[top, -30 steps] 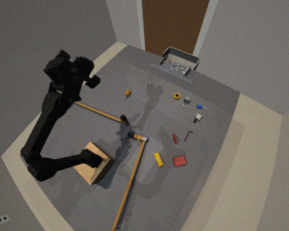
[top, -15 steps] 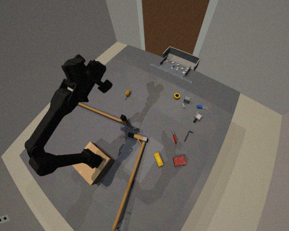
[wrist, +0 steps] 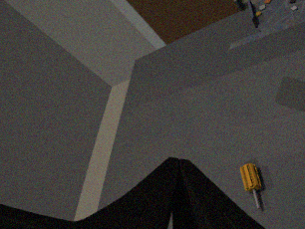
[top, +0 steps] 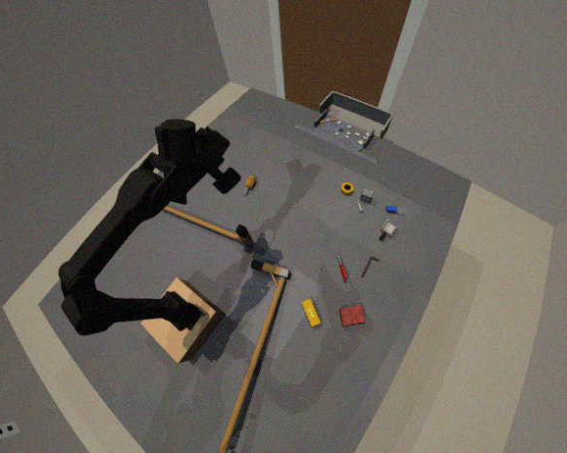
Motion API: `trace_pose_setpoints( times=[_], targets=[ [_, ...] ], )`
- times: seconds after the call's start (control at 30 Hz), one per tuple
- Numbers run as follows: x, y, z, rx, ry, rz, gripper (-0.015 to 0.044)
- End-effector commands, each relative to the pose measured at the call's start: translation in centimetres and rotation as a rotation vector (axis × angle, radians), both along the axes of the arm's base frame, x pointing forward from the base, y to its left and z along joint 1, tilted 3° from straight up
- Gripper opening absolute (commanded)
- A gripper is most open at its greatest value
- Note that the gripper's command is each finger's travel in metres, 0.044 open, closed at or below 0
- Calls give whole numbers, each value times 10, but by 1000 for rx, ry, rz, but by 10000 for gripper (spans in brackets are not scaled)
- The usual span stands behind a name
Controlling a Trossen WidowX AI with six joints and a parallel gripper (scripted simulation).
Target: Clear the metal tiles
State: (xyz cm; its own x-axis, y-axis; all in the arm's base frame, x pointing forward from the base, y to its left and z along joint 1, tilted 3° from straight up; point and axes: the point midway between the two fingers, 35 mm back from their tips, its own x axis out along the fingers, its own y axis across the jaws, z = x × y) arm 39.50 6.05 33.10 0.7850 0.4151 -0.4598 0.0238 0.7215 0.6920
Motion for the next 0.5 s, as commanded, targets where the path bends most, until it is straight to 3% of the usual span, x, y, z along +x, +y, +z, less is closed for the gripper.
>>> trace_pose_setpoints(
  times=[0.0, 0.47],
  targets=[
    [3, -9, -12, -44, 29, -11, 0],
    [7, -48, -53, -205, 149, -35, 0]
  ],
)
